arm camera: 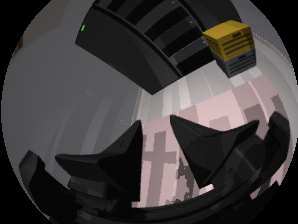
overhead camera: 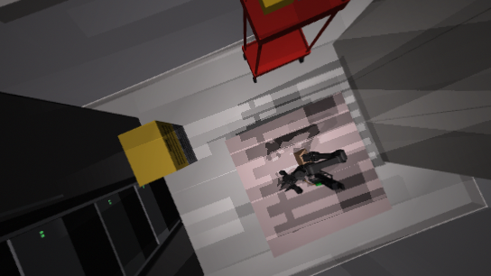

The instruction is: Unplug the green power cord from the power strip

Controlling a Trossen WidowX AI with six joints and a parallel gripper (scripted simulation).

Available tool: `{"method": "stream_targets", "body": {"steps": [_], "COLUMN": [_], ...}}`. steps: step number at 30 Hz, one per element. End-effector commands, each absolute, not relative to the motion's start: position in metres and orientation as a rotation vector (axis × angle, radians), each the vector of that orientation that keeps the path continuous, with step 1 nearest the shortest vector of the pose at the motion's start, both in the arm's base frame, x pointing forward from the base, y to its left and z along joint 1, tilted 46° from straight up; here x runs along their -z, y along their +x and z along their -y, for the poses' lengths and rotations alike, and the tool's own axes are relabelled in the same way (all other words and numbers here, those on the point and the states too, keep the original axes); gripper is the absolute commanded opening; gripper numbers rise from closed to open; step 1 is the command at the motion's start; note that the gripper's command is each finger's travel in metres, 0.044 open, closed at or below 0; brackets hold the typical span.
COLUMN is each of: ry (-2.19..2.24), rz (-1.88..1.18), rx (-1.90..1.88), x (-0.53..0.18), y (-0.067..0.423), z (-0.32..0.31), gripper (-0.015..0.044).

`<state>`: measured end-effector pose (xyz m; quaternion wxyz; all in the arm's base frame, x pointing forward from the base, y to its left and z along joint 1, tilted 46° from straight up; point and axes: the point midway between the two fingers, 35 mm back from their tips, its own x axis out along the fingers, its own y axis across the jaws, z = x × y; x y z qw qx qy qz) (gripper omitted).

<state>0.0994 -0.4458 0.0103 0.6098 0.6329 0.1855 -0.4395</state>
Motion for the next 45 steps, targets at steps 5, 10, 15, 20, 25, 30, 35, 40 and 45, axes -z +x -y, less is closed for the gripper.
{"method": "stream_targets", "body": {"steps": [5, 10, 15, 20, 25, 30, 35, 40, 45], "ry": [1.673, 1.756, 1.795, 1.772, 1.709, 1.709, 1.709, 1.709, 1.709], "rz": [-0.767, -1.019, -1.311, -1.635, -1.868, -1.868, -1.868, -1.868, -1.868], "rx": [0.849, 0.786, 0.757, 0.778, 0.828, 0.828, 0.828, 0.829, 0.829], "x": [0.0, 0.0, -0.007, -0.021, -0.036, -0.036, -0.035, -0.04, -0.046], "y": [0.199, 0.238, 0.261, 0.264, 0.256, 0.256, 0.256, 0.257, 0.258], "z": [0.348, 0.276, 0.198, 0.117, 0.065, 0.065, 0.065, 0.06, 0.055], "gripper": [0.016, 0.016, 0.016, 0.016, 0.016, 0.016, 0.016, 0.016, 0.016]}}
